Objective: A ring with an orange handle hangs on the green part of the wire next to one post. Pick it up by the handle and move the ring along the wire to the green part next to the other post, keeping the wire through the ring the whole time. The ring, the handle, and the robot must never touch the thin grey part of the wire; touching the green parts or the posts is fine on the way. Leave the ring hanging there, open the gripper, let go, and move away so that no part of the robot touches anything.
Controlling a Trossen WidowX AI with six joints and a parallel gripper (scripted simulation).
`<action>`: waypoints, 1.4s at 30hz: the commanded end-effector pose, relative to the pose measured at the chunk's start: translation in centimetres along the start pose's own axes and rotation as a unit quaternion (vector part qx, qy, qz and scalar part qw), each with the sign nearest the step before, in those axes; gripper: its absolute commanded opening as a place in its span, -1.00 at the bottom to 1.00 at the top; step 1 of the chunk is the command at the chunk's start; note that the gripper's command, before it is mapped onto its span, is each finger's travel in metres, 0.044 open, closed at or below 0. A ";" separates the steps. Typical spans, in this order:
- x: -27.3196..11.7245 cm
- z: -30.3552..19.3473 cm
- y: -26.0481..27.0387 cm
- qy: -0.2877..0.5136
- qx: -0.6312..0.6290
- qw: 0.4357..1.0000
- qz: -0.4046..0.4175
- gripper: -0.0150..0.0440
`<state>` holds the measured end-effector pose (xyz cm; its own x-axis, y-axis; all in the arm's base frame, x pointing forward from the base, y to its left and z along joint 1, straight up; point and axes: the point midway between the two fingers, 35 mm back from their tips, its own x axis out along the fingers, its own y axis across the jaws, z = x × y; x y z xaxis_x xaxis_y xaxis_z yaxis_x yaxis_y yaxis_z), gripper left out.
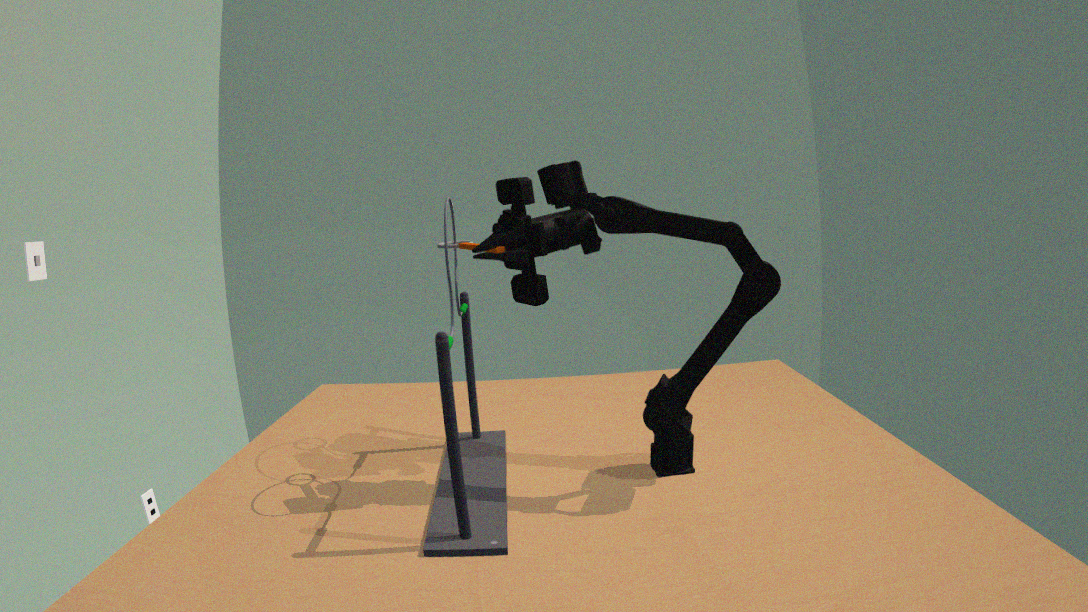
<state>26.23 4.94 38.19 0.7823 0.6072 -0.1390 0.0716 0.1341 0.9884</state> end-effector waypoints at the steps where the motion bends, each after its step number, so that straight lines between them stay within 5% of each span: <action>1: 0.0 0.0 0.1 -0.003 -0.022 1.000 -0.014 -1.00; 42: -0.1 0.4 -1.7 -0.027 -0.209 0.966 -0.151 -1.00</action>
<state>26.29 4.43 36.50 0.7929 0.4714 -0.3861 0.0611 0.5689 0.8201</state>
